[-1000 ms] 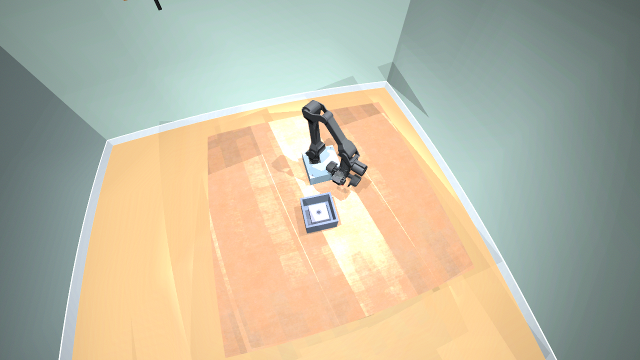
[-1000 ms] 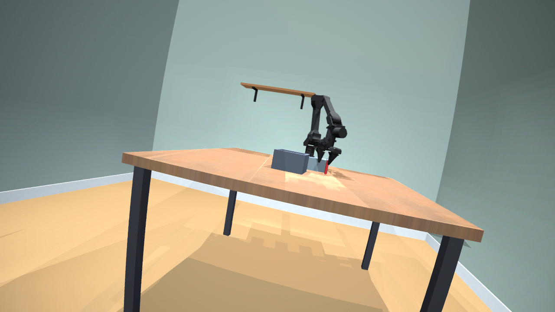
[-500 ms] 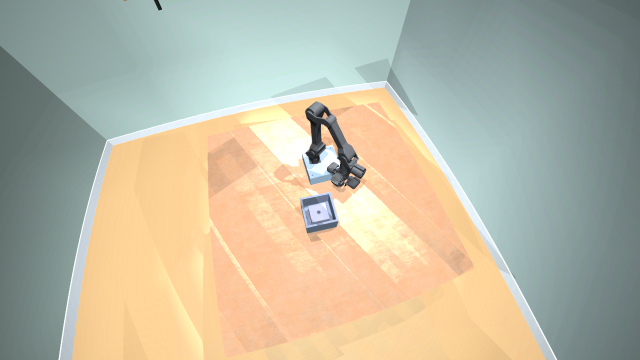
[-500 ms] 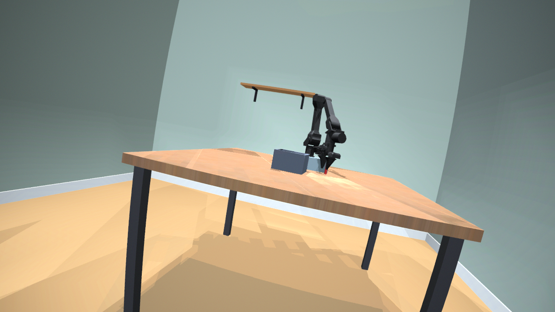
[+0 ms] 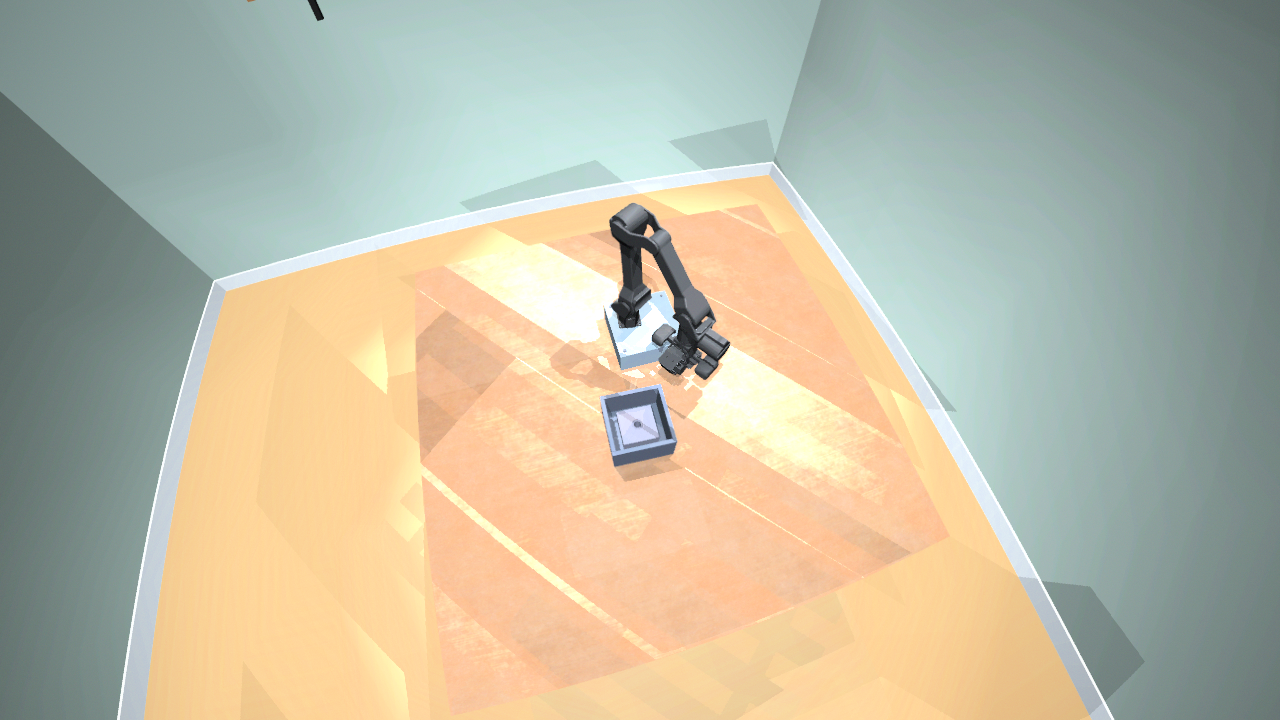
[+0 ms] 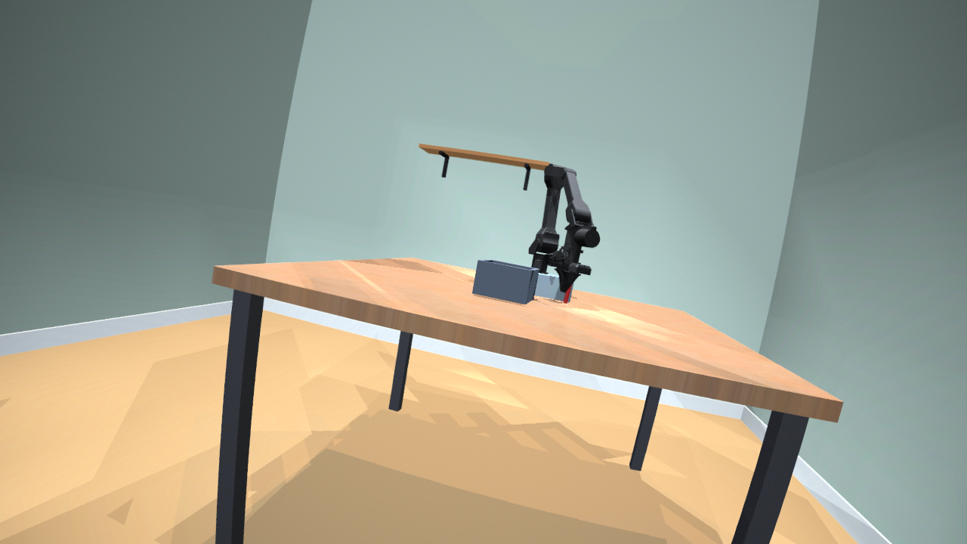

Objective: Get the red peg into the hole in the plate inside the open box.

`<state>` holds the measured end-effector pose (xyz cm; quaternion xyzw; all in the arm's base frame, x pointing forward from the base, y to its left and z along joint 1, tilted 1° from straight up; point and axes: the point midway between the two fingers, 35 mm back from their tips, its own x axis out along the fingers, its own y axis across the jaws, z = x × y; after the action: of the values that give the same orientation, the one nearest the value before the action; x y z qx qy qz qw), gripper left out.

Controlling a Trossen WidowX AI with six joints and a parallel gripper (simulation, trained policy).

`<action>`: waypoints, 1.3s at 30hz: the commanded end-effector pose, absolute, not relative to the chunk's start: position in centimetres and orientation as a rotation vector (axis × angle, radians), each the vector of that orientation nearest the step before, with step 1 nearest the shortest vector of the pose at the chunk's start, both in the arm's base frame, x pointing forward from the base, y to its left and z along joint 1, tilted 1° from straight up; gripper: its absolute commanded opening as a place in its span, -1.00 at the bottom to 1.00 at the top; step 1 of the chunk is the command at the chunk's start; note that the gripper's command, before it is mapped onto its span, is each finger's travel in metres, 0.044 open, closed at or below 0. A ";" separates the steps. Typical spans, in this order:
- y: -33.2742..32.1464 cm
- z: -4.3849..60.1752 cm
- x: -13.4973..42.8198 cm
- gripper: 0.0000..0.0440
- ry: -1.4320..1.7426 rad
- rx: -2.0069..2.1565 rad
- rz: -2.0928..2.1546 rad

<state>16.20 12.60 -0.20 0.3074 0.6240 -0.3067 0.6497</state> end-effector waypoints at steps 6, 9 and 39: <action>11.7 2.7 17.9 -1.00 1.347 0.639 -0.645; 11.3 3.8 18.5 -1.00 1.324 0.619 -0.632; 3.6 12.3 27.5 -1.00 1.145 0.676 -0.737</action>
<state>26.74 4.70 11.90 0.3021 0.5233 -0.3258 0.7271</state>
